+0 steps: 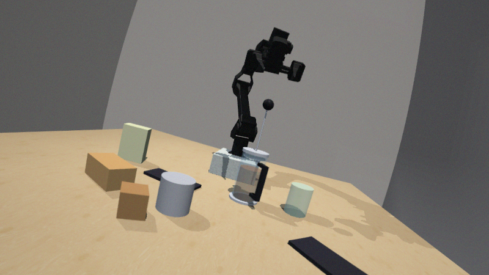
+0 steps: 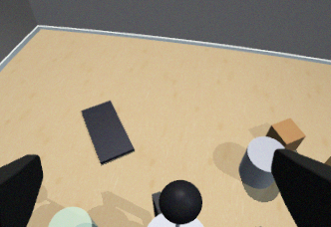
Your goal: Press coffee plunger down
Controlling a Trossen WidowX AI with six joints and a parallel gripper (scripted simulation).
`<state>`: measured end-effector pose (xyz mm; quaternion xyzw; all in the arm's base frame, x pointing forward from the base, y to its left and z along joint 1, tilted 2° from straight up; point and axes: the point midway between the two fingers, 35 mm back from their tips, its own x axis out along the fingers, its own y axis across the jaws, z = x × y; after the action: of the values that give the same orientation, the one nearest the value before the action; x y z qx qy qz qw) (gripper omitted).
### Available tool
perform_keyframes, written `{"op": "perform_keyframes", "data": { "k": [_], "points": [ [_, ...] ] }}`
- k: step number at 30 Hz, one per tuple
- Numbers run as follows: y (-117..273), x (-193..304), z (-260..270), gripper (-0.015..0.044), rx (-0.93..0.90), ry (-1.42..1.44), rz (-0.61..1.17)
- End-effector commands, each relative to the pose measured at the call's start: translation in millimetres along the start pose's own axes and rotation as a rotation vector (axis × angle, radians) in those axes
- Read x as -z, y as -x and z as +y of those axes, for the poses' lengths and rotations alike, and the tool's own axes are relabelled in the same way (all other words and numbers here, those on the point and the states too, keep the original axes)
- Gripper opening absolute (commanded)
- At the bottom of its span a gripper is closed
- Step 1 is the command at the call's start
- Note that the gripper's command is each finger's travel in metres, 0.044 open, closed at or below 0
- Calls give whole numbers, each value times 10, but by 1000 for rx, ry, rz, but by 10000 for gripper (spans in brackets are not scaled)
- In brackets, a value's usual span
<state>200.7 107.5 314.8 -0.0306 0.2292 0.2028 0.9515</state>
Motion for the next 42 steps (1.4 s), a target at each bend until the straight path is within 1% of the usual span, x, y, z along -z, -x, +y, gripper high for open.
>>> {"op": "perform_keyframes", "data": {
  "k": [1, 9, 18, 42],
  "points": [
    [48, 178, -144, 440, 30, 45, 24],
    [-222, 647, -165, 440, 29, 46, 23],
    [-269, 639, -161, 440, 27, 47, 23],
    [-634, 649, -170, 440, 26, 48, 20]
  ]
}}
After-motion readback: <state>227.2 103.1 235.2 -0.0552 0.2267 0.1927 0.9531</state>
